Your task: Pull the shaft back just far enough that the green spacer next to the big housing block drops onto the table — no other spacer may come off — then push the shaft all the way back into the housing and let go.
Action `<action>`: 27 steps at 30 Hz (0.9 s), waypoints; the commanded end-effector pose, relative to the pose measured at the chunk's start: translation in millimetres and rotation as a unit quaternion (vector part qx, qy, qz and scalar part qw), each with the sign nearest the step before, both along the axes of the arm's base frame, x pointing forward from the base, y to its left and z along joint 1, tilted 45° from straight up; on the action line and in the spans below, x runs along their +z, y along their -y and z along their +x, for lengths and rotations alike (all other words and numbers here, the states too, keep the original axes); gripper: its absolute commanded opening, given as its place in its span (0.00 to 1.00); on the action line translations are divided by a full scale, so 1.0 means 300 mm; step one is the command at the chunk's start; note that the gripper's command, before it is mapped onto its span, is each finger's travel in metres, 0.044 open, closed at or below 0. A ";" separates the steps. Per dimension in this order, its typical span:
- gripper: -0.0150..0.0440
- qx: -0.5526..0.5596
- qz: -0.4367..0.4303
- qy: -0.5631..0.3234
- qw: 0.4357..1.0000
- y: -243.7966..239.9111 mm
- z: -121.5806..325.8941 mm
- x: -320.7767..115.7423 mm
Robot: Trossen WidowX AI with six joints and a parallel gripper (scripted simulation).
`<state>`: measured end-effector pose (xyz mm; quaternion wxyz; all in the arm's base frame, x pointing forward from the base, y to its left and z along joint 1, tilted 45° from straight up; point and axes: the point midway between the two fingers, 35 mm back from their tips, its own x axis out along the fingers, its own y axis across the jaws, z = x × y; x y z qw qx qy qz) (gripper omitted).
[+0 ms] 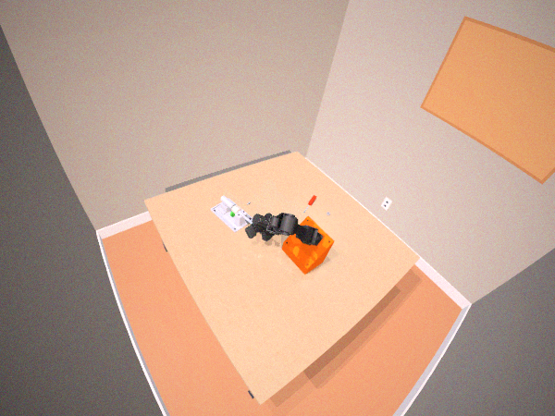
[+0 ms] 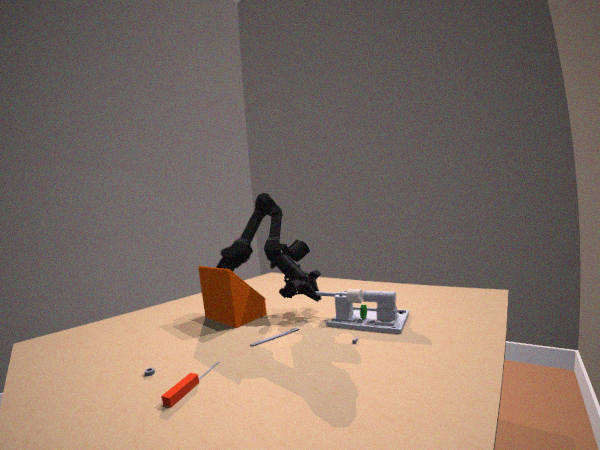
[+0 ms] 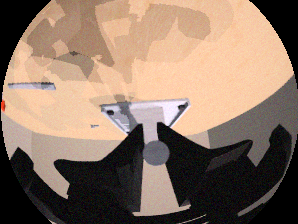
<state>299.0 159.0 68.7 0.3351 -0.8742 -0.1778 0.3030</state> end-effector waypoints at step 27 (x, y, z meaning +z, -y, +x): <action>0.25 0.000 0.001 -0.001 1.000 0.000 0.022 0.004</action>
